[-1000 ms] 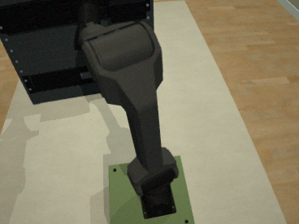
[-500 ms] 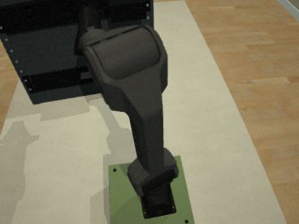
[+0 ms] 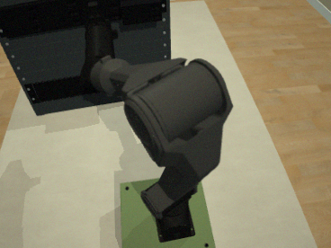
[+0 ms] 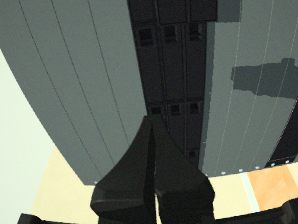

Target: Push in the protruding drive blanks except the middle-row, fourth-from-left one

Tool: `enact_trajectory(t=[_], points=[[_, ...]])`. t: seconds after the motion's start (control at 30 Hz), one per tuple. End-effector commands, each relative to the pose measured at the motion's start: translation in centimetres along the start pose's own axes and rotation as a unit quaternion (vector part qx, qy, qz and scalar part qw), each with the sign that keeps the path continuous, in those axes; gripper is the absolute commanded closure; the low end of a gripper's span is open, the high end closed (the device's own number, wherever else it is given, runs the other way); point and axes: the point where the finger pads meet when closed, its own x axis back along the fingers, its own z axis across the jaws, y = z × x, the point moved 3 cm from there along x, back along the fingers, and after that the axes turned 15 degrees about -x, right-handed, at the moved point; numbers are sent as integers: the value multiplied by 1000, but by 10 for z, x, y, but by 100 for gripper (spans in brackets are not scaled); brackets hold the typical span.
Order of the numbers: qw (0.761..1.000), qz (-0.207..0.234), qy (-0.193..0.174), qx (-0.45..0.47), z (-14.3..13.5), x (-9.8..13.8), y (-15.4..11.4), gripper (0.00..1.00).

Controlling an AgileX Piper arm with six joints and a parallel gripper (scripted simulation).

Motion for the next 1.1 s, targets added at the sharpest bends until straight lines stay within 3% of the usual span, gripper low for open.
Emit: enact_trajectory(t=[0.0,0.43,1.07], points=[[1000,0,1,0,0,1,0,100],[1000,0,1,0,-2,1,11,100],[1000,0,1,0,-15,3,76,100]])
